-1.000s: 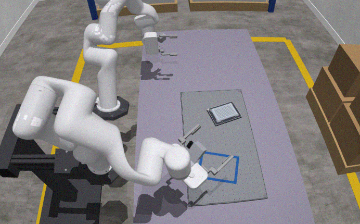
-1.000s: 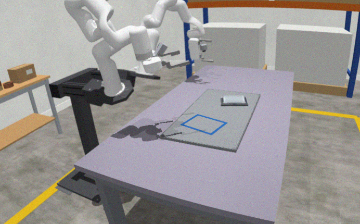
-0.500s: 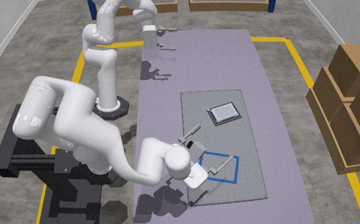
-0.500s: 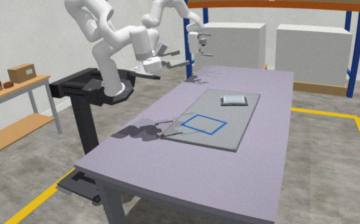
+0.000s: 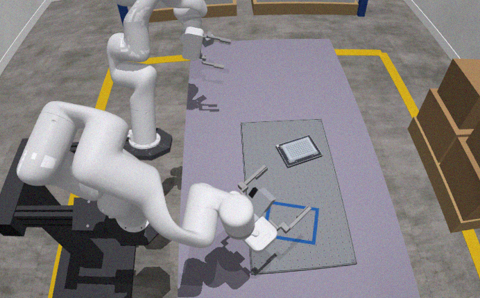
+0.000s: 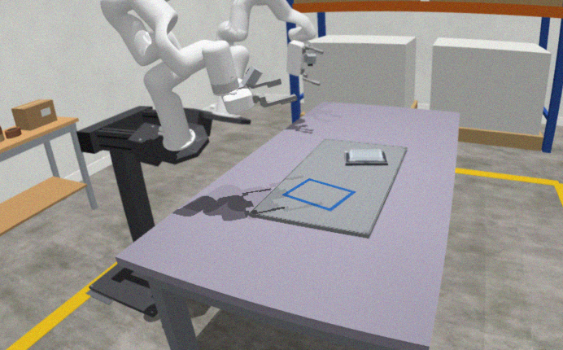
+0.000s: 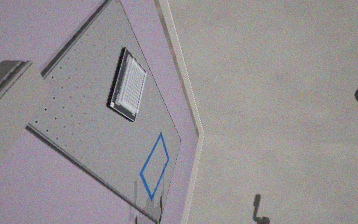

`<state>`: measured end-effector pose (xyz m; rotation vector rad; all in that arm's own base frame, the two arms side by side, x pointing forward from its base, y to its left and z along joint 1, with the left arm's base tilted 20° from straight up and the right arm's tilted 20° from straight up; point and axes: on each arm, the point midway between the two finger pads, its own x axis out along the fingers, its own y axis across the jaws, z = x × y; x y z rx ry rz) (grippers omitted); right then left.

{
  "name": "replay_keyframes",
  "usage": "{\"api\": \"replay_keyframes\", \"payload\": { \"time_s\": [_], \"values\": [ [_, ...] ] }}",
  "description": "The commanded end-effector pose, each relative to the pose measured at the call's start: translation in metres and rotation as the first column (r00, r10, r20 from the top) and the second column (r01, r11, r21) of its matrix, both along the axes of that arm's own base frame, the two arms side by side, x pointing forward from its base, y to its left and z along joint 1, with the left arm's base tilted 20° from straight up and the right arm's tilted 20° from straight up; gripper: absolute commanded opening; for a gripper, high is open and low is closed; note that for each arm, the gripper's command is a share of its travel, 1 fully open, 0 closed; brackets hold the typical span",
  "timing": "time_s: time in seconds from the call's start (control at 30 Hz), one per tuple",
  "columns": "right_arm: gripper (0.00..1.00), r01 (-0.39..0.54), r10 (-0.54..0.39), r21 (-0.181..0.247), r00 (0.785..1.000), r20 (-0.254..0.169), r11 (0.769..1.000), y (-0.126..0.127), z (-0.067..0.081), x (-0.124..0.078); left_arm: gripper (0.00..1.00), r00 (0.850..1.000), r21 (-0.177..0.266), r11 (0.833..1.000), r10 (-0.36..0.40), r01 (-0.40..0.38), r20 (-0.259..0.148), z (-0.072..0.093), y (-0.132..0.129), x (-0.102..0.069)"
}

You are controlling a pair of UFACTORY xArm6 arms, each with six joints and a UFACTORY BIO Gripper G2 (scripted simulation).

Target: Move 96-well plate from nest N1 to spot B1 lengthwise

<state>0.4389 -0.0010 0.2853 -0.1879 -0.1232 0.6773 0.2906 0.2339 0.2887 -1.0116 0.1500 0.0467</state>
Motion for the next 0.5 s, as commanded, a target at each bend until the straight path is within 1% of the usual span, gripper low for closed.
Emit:
{"api": "replay_keyframes", "payload": {
  "time_s": [0.0, 0.07, 0.13, 0.2, 0.27, 0.33, 0.4, 0.47],
  "values": [
    [1.0, 0.0, 0.0, -0.001, 1.0, 0.004, 1.0, 0.0, 0.002, 0.001, 1.0, 0.986, 0.01, 1.0, -0.004, 0.005, -0.165, 0.002, -0.024, -0.03],
    [1.0, 0.0, 0.0, -0.001, 1.0, 0.004, 1.0, 0.0, 0.002, 0.001, 1.0, 0.969, 0.018, 1.0, 0.0, 0.005, -0.247, 0.001, -0.035, -0.047],
    [1.0, 0.0, 0.0, -0.001, 1.0, 0.004, 1.0, 0.0, 0.002, 0.001, 1.0, 0.943, 0.029, 1.0, 0.007, 0.002, -0.332, 0.0, -0.045, -0.065],
    [1.0, 0.0, 0.0, -0.001, 1.0, 0.004, 1.0, 0.0, 0.002, 0.001, 1.0, 0.909, 0.043, 0.999, 0.019, -0.001, -0.415, -0.002, -0.055, -0.085],
    [1.0, 0.0, 0.0, -0.001, 1.0, 0.004, 1.0, 0.0, 0.002, 0.001, 1.0, 0.868, 0.059, 0.998, 0.035, -0.007, -0.496, -0.003, -0.065, -0.106],
    [1.0, 0.0, 0.0, -0.001, 1.0, 0.004, 1.0, 0.0, 0.002, 0.001, 1.0, 0.868, 0.059, 0.998, 0.035, -0.007, -0.496, -0.003, -0.065, -0.106],
    [1.0, 0.0, 0.0, -0.001, 1.0, 0.004, 1.0, 0.0, 0.002, 0.001, 1.0, 0.819, 0.078, 0.997, 0.055, -0.012, -0.571, -0.003, -0.074, -0.127],
    [1.0, 0.0, 0.0, -0.001, 1.0, 0.004, 1.0, 0.0, 0.002, 0.001, 1.0, 0.765, 0.098, 0.995, 0.078, -0.019, -0.639, -0.003, -0.082, -0.147]
  ]
}}
